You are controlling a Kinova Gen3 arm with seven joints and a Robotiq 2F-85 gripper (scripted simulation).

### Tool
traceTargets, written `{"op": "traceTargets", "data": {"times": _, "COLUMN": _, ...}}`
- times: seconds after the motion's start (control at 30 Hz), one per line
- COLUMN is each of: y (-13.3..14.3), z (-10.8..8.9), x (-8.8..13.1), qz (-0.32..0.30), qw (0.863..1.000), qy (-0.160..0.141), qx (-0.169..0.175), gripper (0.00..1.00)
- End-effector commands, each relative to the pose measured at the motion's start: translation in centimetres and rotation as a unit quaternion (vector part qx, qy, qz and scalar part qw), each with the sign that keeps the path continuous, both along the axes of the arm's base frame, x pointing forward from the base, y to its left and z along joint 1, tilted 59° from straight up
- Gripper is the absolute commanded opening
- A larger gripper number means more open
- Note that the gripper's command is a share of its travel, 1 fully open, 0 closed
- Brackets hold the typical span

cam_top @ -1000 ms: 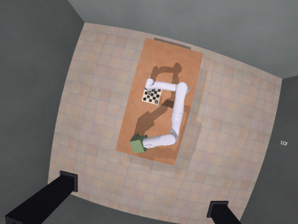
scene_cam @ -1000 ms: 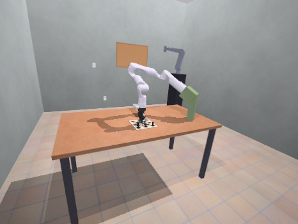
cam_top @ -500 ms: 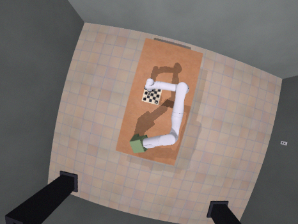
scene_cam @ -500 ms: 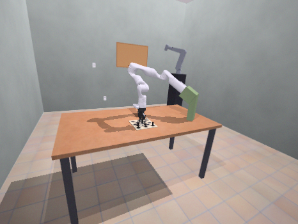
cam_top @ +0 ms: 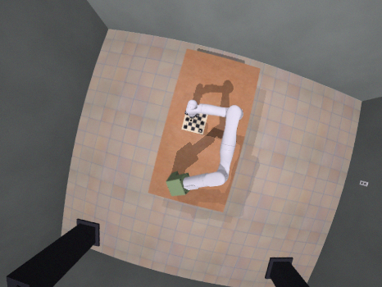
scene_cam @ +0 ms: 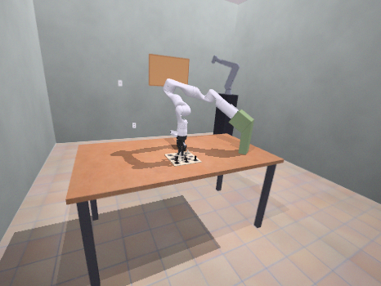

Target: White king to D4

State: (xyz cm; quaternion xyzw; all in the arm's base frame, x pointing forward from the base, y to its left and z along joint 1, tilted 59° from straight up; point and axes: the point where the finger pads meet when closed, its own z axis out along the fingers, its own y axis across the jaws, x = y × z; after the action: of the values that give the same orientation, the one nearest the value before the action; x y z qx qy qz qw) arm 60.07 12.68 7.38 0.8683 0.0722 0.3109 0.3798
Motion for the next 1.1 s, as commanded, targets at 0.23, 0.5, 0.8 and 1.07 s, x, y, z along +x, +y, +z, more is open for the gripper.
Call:
{"op": "traceTargets", "data": {"times": 0.23, "y": 3.7, "z": 2.9, "x": -2.9, "qz": 0.006, "qw": 1.000, "qy": -0.003, "qx": 0.003, "gripper": 0.41}}
{"op": "traceTargets", "data": {"times": 0.5, "y": 4.8, "z": 3.9, "x": -4.1, "qz": 0.006, "qw": 1.000, "qy": -0.003, "qx": 0.003, "gripper": 0.41}}
{"op": "traceTargets", "data": {"times": 0.8, "y": 5.0, "z": 4.1, "x": -4.3, "qz": 0.006, "qw": 1.000, "qy": -0.003, "qx": 0.003, "gripper": 1.00}}
{"op": "traceTargets", "data": {"times": 1.07, "y": 5.0, "z": 4.1, "x": -4.3, "qz": 0.006, "qw": 1.000, "qy": -0.003, "qx": 0.003, "gripper": 1.00}}
